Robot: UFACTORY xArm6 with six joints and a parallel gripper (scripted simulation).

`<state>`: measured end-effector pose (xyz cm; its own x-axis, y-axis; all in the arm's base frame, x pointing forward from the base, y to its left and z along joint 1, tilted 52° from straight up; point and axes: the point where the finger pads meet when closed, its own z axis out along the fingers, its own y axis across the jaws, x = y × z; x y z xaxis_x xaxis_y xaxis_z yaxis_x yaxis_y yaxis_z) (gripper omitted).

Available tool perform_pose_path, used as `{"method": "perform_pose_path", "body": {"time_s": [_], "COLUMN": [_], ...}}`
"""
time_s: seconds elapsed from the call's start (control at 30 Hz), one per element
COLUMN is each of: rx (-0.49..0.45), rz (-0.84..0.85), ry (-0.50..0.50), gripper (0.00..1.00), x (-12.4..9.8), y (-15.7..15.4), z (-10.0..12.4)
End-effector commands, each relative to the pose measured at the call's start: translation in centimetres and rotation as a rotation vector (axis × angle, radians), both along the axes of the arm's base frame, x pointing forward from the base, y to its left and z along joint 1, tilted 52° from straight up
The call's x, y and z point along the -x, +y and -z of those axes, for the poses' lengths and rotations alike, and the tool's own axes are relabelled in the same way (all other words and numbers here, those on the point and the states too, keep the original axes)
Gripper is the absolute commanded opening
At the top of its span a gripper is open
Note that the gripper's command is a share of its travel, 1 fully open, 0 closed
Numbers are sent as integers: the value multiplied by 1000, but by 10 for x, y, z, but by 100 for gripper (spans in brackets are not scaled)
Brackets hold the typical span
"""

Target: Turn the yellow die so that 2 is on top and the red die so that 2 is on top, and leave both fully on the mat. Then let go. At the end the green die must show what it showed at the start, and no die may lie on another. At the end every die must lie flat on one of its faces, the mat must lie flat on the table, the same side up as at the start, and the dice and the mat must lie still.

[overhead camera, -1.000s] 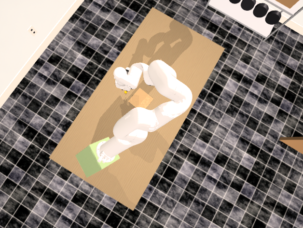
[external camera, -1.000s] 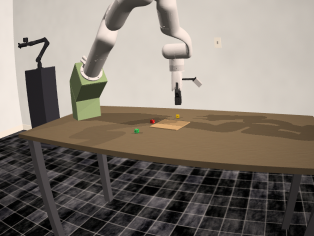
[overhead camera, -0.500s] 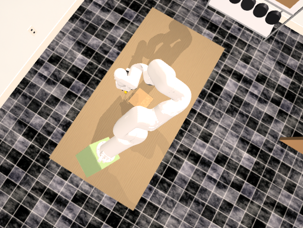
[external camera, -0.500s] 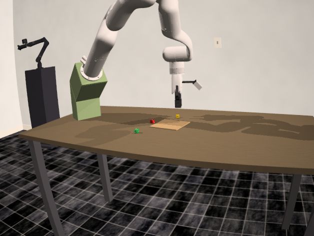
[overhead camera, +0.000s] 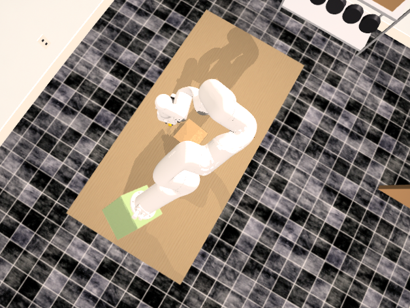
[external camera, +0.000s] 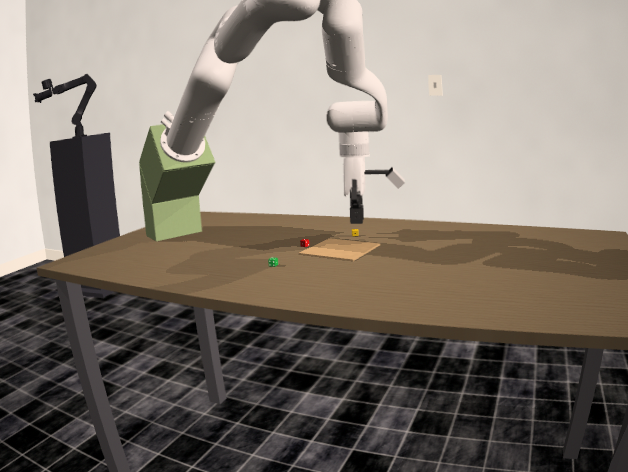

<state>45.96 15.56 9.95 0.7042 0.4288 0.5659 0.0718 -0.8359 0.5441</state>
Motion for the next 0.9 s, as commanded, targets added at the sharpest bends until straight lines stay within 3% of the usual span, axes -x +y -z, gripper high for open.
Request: {"method": "perform_pose_path", "body": {"time_s": [0.0, 0.87], "rx": [-1, -1], "rz": [-2, -2], "ry": [-2, -2], "gripper": [31, 31], "x": [-4, -11], "y": [-1, -4], "z": [2, 9]}}
